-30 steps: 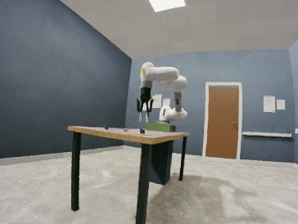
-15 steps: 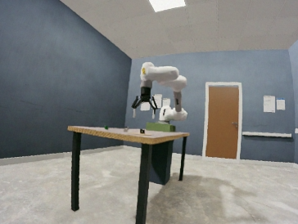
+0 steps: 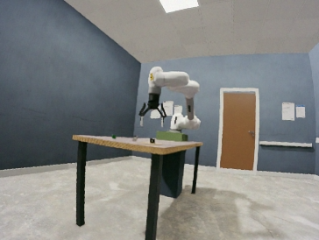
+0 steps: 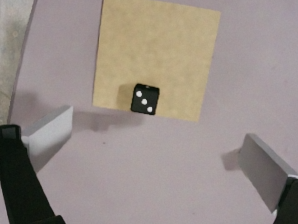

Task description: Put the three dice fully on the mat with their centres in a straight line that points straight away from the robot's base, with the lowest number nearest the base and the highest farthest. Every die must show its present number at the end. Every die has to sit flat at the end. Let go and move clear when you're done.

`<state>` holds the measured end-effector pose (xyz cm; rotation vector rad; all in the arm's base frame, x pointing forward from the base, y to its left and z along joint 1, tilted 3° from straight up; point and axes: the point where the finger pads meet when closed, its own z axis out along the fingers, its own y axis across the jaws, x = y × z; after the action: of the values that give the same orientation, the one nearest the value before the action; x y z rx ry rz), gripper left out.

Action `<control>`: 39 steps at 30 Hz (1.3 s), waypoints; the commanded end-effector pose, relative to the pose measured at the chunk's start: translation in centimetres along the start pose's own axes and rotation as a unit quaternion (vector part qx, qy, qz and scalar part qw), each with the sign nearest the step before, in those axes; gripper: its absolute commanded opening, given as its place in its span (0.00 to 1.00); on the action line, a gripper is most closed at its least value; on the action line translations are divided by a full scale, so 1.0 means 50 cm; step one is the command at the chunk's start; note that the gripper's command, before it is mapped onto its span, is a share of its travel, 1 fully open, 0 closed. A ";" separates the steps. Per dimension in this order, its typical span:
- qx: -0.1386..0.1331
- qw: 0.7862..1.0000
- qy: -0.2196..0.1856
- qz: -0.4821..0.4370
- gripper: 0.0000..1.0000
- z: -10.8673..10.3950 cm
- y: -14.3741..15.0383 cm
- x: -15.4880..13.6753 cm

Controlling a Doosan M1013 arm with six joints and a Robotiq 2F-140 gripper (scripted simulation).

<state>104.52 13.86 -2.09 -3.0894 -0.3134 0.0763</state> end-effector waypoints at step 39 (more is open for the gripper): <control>0.000 0.968 0.002 -0.250 0.35 0.011 0.281 -0.125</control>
<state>101.11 -1.16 -3.10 -2.9014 -1.0726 0.0566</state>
